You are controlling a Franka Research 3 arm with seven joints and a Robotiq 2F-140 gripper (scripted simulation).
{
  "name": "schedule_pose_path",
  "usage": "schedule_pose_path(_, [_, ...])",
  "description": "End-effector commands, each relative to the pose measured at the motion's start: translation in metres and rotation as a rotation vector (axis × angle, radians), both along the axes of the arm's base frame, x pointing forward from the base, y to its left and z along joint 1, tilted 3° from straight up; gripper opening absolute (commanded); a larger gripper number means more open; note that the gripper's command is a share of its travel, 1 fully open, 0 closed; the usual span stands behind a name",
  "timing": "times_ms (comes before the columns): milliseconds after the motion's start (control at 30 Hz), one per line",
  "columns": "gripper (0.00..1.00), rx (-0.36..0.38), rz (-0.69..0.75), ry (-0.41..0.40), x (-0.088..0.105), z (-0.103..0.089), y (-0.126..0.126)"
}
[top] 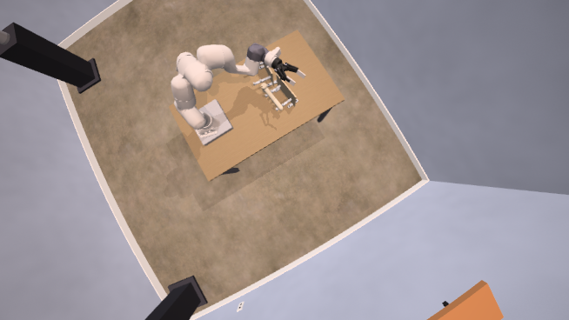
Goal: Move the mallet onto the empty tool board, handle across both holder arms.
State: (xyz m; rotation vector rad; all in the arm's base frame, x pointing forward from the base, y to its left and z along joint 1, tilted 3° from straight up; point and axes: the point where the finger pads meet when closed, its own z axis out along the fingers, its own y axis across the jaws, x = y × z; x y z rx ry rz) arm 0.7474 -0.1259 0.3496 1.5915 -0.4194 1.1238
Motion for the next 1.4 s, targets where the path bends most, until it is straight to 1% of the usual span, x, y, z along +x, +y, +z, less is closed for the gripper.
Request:
schedule_pose_path(0, [1.0, 0.0, 0.0, 0.0, 0.0, 0.0, 0.0])
schedule_pose_path(533, [1.0, 0.0, 0.0, 0.0, 0.0, 0.0, 0.0])
schedule_pose_path(600, [1.0, 0.011, -0.004, 0.0, -0.001, -0.001, 0.001])
schedule_pose_path(633, [1.0, 0.033, -0.013, 0.0, -0.004, -0.004, 0.002])
schedule_pose_path(667, [1.0, 0.073, -0.028, 0.001, -0.008, -0.009, 0.005])
schedule_pose_path(733, [1.0, 0.201, -0.078, 0.004, -0.022, -0.024, 0.014])
schedule_pose_path(1033, [1.0, 0.529, -0.21, 0.009, -0.059, -0.062, 0.036])
schedule_pose_path(1100, [1.0, 0.529, -0.21, 0.009, -0.059, -0.062, 0.036])
schedule_pose_path(1133, [1.0, 0.616, -0.245, 0.011, -0.068, -0.073, 0.042])
schedule_pose_path(1367, [1.0, 0.869, -0.347, 0.015, -0.096, -0.102, 0.059])
